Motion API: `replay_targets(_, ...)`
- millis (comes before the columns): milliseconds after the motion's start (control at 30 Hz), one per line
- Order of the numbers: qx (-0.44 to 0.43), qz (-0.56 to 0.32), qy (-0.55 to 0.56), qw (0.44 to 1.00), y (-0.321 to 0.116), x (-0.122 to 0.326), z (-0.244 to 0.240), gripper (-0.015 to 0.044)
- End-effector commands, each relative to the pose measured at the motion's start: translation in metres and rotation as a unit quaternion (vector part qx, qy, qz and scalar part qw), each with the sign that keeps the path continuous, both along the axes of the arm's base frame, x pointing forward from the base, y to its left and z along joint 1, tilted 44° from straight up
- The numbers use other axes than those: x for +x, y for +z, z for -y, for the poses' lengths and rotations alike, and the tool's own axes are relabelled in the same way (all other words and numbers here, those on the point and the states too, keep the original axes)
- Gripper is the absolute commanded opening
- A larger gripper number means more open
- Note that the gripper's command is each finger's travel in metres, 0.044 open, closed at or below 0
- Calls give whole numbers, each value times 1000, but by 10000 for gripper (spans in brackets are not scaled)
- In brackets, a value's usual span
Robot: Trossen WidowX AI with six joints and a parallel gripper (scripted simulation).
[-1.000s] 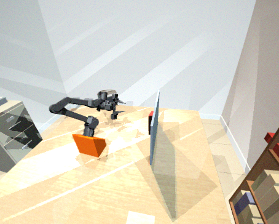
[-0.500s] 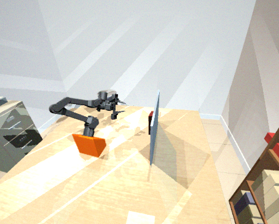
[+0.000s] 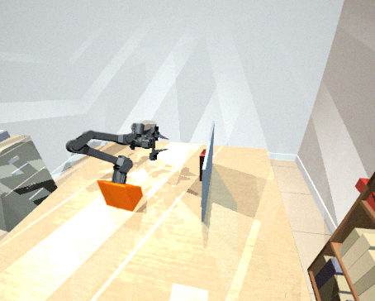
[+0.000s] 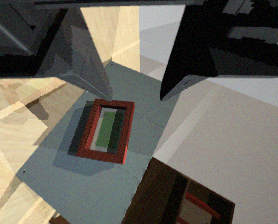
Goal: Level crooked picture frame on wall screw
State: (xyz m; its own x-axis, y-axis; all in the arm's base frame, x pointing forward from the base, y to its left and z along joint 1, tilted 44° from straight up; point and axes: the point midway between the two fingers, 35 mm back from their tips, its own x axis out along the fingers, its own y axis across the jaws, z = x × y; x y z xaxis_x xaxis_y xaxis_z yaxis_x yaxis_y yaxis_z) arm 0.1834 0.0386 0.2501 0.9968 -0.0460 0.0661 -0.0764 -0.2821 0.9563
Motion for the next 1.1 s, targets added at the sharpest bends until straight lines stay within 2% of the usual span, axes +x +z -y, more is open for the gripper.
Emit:
replay_targets(0,-2,-1,-2,1000,0,0,1,260)
replay_targets(867,-2,-1,-2,1000,0,0,1,260)
replay_targets(1067,22,4,1,1000,-4,29,-14,260)
